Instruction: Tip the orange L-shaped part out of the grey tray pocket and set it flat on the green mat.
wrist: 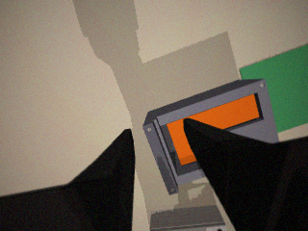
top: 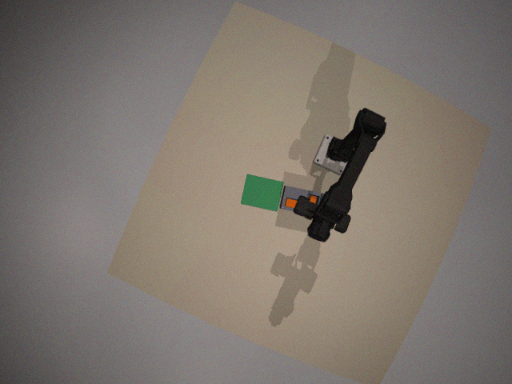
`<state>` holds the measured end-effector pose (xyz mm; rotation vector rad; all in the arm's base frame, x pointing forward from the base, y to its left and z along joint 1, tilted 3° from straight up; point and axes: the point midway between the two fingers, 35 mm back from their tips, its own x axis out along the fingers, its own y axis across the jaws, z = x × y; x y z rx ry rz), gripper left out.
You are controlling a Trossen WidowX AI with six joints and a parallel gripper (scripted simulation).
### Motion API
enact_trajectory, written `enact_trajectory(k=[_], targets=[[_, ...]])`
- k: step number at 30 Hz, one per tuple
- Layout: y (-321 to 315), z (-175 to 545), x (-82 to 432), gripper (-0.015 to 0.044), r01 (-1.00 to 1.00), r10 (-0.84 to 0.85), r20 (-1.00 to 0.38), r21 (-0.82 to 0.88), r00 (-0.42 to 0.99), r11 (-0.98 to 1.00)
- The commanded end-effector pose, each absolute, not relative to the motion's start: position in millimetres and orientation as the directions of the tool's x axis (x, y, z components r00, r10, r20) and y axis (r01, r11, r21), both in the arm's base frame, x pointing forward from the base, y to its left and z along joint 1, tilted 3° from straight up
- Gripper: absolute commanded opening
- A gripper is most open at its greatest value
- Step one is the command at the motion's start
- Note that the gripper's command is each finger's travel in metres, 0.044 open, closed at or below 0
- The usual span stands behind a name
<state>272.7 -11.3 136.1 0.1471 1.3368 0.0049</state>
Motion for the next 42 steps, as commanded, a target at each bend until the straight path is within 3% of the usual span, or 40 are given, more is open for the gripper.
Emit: enact_trajectory(k=[1,11,18,42], targets=[[-2.1,134.0,231.6,0.018,-0.108,-0.003,-1.0,-0.001,-0.021,0.994],[-2.1,127.9,232.3,0.018,-0.108,-0.003,-1.0,-0.001,-0.021,0.994],[-2.3,62.2,230.4,0.018,-0.108,-0.003,-1.0,-0.001,-0.021,0.994],[-2.4,34.3,229.9,0.018,-0.108,-0.003,-1.0,-0.001,-0.021,0.994]])
